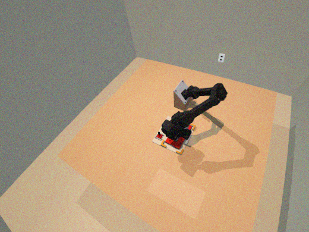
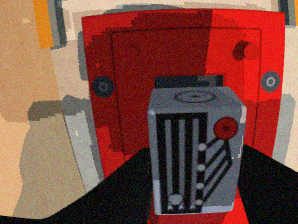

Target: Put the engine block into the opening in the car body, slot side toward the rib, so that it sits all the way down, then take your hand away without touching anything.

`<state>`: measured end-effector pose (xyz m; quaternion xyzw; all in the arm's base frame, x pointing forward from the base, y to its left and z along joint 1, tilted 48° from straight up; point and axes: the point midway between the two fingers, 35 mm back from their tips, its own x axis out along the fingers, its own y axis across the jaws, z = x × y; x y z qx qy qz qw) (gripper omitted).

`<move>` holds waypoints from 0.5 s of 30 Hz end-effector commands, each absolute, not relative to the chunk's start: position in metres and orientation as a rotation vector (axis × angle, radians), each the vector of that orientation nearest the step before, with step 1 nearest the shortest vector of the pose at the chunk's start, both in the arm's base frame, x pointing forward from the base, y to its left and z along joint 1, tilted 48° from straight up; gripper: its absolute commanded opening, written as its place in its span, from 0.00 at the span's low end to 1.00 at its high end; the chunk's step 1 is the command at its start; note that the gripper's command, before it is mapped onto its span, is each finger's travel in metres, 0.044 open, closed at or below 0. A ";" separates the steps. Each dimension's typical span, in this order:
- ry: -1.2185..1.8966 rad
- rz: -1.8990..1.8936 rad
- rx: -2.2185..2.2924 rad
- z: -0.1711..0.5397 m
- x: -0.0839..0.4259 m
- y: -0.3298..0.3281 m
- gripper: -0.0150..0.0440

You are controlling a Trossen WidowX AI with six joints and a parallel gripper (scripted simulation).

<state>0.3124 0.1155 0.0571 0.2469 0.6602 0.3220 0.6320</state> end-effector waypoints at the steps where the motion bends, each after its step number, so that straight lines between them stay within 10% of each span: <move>1: 1.506 0.745 0.564 0.057 0.312 0.117 0.52; 15: 1.511 0.738 0.573 0.055 0.312 0.118 0.52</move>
